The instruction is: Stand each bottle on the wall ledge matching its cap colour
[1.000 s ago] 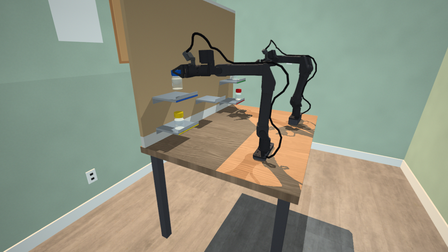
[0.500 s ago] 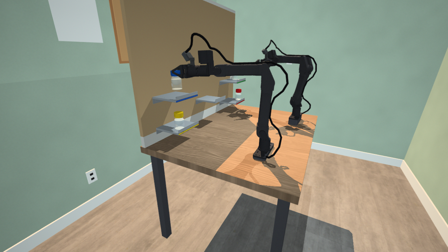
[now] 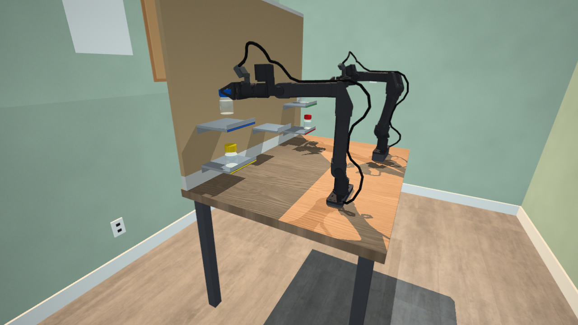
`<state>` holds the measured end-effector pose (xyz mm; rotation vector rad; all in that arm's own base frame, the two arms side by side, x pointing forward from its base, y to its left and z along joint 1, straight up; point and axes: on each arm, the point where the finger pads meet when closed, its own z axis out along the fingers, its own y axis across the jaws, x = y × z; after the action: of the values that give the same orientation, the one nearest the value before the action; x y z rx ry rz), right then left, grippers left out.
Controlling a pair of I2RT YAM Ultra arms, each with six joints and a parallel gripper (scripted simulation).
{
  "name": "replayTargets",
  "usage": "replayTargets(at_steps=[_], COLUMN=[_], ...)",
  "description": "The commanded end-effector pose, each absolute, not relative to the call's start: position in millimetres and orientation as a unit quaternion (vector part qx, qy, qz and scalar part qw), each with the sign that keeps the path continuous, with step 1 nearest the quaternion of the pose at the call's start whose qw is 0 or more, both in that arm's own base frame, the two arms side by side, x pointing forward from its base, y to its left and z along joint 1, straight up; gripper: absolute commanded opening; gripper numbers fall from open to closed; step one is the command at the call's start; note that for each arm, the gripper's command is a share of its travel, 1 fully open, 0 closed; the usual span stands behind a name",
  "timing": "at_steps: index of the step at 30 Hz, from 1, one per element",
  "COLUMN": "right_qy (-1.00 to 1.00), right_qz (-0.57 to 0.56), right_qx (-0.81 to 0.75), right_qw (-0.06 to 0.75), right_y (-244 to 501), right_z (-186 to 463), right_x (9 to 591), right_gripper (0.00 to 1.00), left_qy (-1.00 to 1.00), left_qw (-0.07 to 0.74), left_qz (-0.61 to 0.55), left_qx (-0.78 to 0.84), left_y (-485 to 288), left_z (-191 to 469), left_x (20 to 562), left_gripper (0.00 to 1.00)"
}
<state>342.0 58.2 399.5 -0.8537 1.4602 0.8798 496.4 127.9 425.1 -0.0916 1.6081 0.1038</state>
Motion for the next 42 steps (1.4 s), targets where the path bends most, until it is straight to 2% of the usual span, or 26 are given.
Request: replayTargets(at_steps=[1,28,42], right_qy=[0.619,0.619,0.619], right_qz=[0.375,0.375,0.375], right_qx=[-0.372,-0.372,-0.372], right_qw=[0.581,0.581,0.581], right_y=[58.5,58.5,58.5], right_z=[407.2,407.2,407.2], right_x=[339.7,339.7,339.7], right_gripper=[0.89,0.89,0.89], left_qy=[0.671,0.678,0.666], left_qw=[0.739,0.732,0.743], left_qz=[0.056,0.055,0.052], left_qx=[-0.029,-0.034,-0.026], left_y=[125.1,130.4,127.9], left_z=[475.0,416.8,427.2], left_x=[490.0,487.6,486.4], left_gripper=[0.49,0.49,0.49])
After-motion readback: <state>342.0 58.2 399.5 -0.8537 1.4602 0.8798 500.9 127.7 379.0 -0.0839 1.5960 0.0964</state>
